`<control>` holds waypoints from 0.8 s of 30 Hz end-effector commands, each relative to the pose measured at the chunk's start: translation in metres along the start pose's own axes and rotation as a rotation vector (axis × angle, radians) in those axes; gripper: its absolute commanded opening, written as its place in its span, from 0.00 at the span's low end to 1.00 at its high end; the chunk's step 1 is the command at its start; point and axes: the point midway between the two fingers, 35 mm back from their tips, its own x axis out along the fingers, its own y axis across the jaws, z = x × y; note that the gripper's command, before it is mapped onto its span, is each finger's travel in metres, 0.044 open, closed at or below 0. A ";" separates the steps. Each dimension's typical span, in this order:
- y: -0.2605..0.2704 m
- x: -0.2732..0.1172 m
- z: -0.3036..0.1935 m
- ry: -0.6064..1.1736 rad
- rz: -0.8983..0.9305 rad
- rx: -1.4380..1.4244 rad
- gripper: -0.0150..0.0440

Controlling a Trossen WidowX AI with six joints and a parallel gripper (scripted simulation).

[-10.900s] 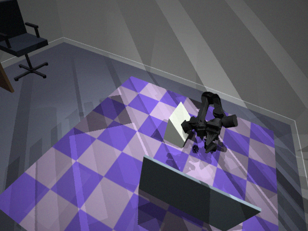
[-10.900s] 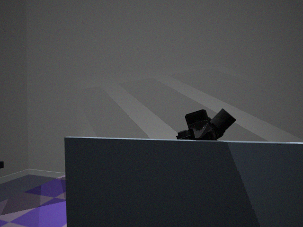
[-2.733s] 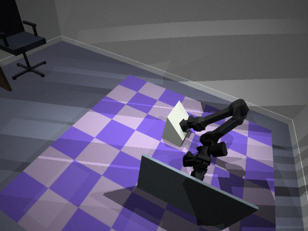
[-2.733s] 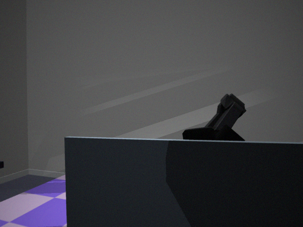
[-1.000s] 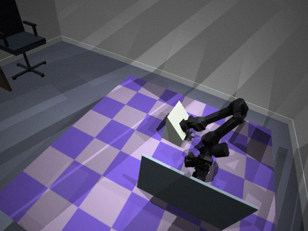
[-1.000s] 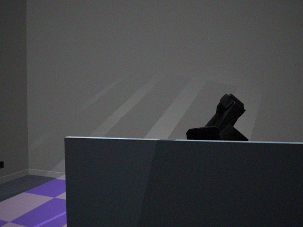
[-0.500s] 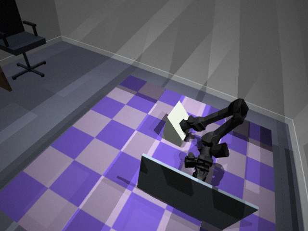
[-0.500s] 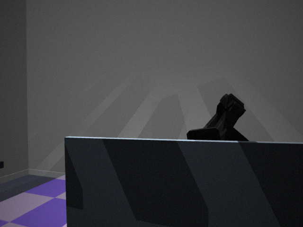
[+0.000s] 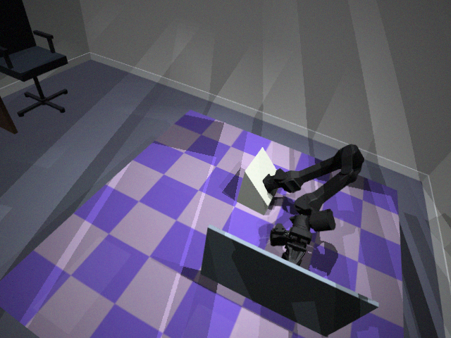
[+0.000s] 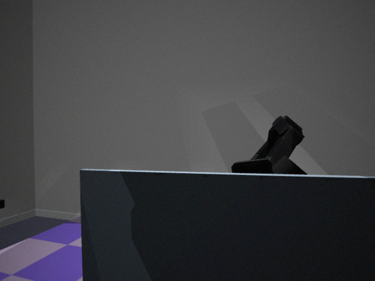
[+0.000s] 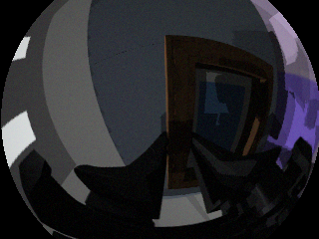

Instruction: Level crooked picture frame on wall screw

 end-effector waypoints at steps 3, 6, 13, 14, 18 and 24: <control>0.000 0.000 0.000 0.000 0.000 -0.004 0.25; -0.001 0.000 0.000 0.000 0.000 -0.016 0.25; -0.001 0.000 0.000 -0.001 0.000 -0.063 0.25; -0.001 0.000 0.000 -0.001 0.000 -0.068 0.25; -0.002 0.000 0.000 -0.001 0.000 -0.084 0.25; -0.002 0.000 0.000 -0.001 0.000 -0.120 0.25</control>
